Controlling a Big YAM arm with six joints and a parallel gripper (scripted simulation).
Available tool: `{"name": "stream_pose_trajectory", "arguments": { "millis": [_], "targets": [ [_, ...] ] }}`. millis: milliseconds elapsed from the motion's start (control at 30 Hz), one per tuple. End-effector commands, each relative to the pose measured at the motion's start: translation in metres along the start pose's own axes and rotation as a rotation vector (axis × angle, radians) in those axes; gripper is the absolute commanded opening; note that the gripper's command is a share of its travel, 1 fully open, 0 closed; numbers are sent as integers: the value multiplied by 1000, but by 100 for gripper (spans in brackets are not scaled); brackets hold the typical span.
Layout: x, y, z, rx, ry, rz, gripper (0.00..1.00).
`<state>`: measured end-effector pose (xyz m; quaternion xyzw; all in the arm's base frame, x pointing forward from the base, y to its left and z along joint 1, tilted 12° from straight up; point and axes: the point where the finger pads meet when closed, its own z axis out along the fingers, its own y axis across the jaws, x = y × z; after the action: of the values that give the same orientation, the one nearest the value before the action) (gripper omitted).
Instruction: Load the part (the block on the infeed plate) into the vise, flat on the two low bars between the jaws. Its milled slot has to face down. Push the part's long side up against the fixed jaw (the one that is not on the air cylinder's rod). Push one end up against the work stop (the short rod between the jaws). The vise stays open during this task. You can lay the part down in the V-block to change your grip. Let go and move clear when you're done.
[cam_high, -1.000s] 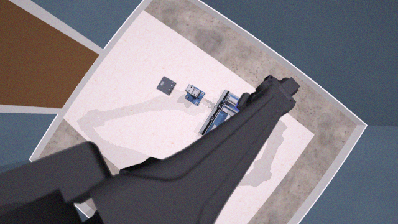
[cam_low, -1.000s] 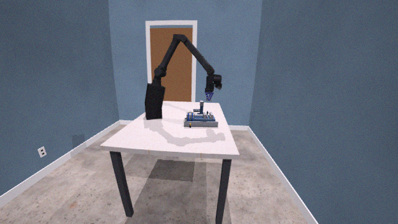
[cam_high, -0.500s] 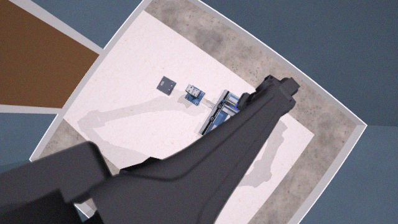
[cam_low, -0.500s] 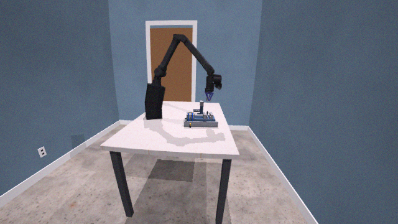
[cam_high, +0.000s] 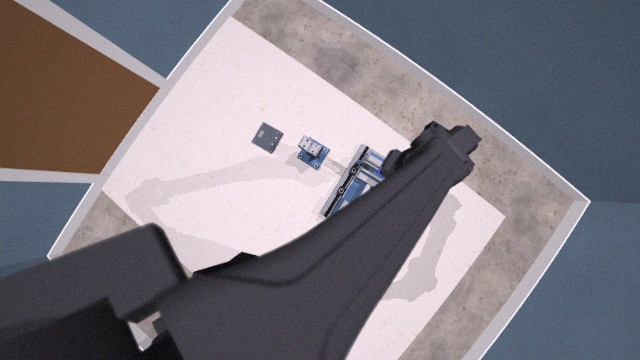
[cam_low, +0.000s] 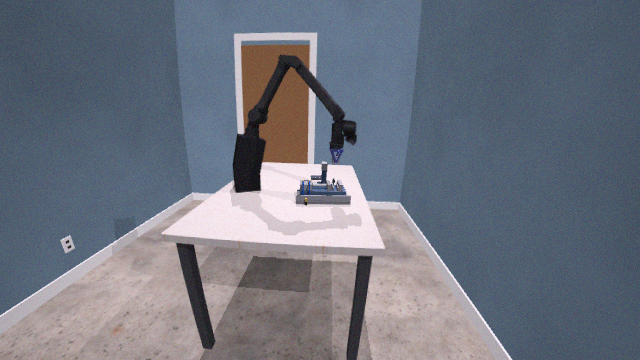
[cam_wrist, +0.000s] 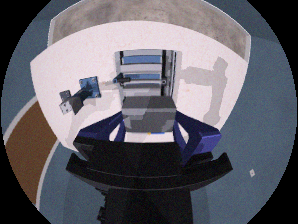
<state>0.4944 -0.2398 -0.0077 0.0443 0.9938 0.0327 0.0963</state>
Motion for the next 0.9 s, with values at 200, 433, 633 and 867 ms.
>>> {"name": "stream_pose_trajectory", "arguments": {
  "millis": [200, 433, 633, 867],
  "targets": [
    [-28, -2, 1, 15, -46, -2, 0],
    [-28, -3, 8, 16, -46, 0, 0],
    [-28, -4, 18, 16, -45, 1, 0],
    [-30, -3, 22, 19, -52, 0, 0]
  ]
}}
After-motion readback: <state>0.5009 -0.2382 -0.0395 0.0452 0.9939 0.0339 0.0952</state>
